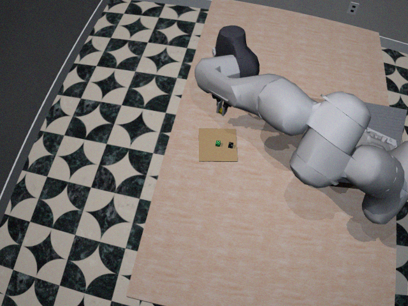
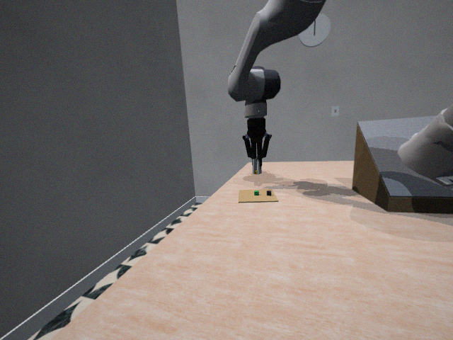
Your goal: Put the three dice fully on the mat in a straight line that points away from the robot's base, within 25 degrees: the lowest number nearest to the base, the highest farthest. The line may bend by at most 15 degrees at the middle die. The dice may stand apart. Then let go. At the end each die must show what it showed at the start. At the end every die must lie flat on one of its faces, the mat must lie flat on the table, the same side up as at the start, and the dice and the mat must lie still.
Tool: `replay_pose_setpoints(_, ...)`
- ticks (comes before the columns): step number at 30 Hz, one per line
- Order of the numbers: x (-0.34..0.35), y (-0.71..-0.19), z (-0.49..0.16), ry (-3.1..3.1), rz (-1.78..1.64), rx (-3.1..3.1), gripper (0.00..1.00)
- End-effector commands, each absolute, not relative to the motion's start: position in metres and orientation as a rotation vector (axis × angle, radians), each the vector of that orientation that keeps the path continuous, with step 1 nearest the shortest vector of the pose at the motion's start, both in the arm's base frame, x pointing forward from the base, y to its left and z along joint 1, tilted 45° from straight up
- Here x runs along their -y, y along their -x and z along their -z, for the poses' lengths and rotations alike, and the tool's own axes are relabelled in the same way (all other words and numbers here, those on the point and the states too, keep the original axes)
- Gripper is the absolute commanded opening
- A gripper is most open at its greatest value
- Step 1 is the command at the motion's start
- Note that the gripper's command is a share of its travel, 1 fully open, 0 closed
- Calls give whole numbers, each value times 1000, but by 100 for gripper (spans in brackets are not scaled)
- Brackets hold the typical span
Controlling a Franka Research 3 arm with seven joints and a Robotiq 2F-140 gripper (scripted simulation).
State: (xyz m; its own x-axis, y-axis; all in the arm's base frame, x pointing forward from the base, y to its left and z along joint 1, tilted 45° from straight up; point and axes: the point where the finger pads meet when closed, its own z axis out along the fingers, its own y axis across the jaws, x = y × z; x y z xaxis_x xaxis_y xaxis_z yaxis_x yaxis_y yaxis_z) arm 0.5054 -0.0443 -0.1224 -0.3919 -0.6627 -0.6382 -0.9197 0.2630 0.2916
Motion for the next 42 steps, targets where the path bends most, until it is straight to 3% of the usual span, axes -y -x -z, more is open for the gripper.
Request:
replay_pose_setpoints(1,57,-503,104,1426,-930,-2155,7)
replay_pose_setpoints(16,65,-504,95,1430,-929,-2151,7)
replay_pose_setpoints(27,1,-550,25,1753,-784,-1789,7)
replay_pose_setpoints(42,-1,-551,25,1756,-782,-1784,7)
